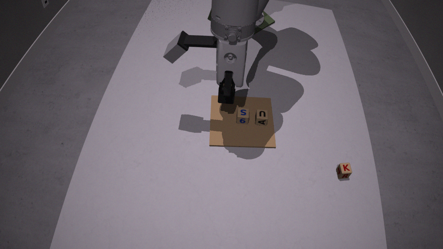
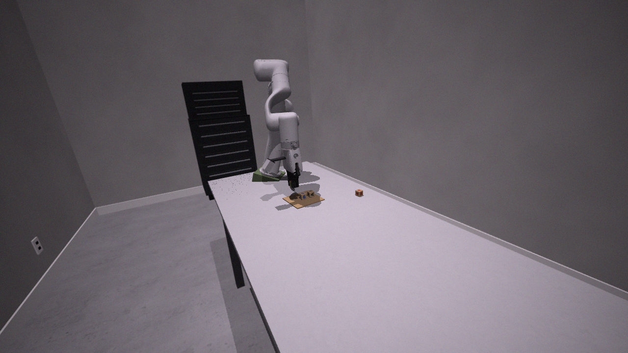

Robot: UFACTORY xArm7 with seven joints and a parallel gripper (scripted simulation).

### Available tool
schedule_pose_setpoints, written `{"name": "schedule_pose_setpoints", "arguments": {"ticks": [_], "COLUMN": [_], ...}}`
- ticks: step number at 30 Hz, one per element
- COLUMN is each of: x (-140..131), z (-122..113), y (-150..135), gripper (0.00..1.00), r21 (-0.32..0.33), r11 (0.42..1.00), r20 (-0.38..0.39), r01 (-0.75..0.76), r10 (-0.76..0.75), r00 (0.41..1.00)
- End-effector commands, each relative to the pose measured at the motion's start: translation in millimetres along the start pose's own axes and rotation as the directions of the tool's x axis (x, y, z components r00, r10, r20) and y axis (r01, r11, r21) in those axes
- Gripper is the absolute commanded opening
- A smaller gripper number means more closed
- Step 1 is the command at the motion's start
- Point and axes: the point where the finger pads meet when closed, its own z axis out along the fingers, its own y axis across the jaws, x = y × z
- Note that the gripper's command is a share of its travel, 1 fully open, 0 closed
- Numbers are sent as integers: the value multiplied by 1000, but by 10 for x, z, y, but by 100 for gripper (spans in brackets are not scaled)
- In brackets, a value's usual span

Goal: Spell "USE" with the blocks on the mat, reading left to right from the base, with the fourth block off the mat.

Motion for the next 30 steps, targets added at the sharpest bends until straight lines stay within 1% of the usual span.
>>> {"name": "schedule_pose_setpoints", "arguments": {"ticks": [1, 2, 8, 13, 17, 30], "x": [-3, -3, -7, -8, -8, -8], "z": [260, 260, 475, 567, 602, 610], "y": [-39, -39, -34, -32, -31, -31], "gripper": [21, 21, 21, 21, 21, 21], "r21": [5, 5, 5, 5, 5, 5], "r11": [1000, 1000, 1000, 1000, 1000, 1000], "r20": [8, 8, 8, 8, 8, 7], "r01": [2, 2, 2, 2, 2, 2], "r10": [-2, -2, -2, -2, -2, -2], "r00": [1000, 1000, 1000, 1000, 1000, 1000]}}
